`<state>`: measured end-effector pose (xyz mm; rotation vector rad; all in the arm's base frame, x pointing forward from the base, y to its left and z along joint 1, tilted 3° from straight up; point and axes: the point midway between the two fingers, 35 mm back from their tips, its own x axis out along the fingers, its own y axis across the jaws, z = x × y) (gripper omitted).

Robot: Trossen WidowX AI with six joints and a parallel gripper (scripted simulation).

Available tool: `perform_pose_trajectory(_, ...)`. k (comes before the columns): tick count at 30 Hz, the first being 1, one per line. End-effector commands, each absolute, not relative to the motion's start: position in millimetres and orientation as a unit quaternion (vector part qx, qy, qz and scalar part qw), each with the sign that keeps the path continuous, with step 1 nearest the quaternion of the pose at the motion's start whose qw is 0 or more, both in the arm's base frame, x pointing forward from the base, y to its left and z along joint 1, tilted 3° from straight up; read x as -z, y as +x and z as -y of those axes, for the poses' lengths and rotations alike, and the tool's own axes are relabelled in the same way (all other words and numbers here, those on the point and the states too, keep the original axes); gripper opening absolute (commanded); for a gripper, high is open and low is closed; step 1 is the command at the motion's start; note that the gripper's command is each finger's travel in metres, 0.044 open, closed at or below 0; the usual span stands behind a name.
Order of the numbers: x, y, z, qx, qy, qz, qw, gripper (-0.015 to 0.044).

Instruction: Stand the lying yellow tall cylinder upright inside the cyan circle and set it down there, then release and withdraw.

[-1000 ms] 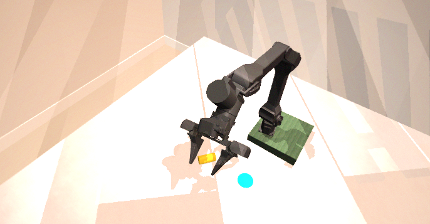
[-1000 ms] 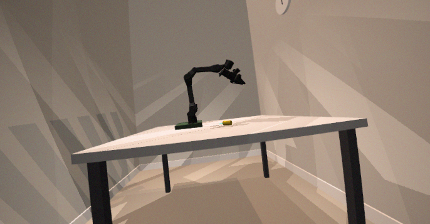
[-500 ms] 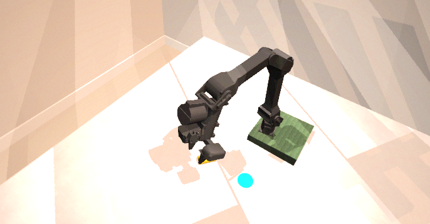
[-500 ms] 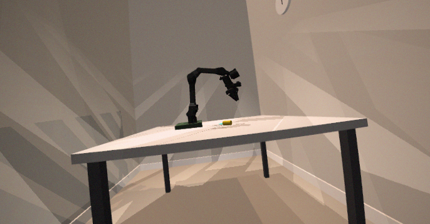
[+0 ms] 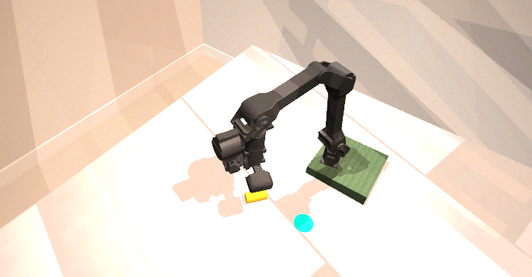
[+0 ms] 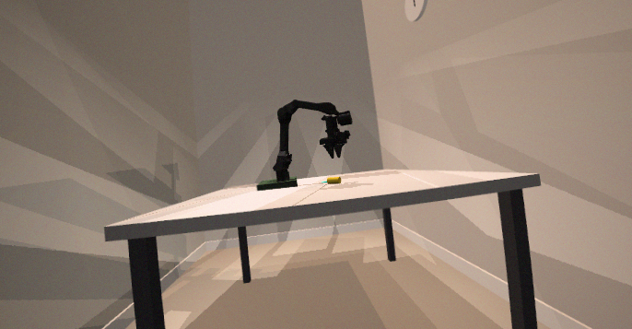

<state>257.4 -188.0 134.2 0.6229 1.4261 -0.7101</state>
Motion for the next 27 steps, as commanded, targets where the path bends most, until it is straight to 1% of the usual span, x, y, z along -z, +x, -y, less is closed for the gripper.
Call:
perform_pose_trajectory(1,-129.7,254.1,188.9,0.319,0.278,-0.634,0.648,0.0309)
perform_pose_trajectory(8,-32.1,254.2,195.5,0.319,0.278,-0.634,0.647,0.0309)
perform_pose_trajectory(14,-22.1,252.5,195.0,0.319,0.278,-0.634,0.647,0.0309)
perform_pose_trajectory(22,-22.1,252.5,195.0,0.319,0.278,-0.634,0.647,0.0105)
perform_pose_trajectory(27,-22.3,252.8,194.9,0.318,0.277,-0.634,0.648,0.0105)
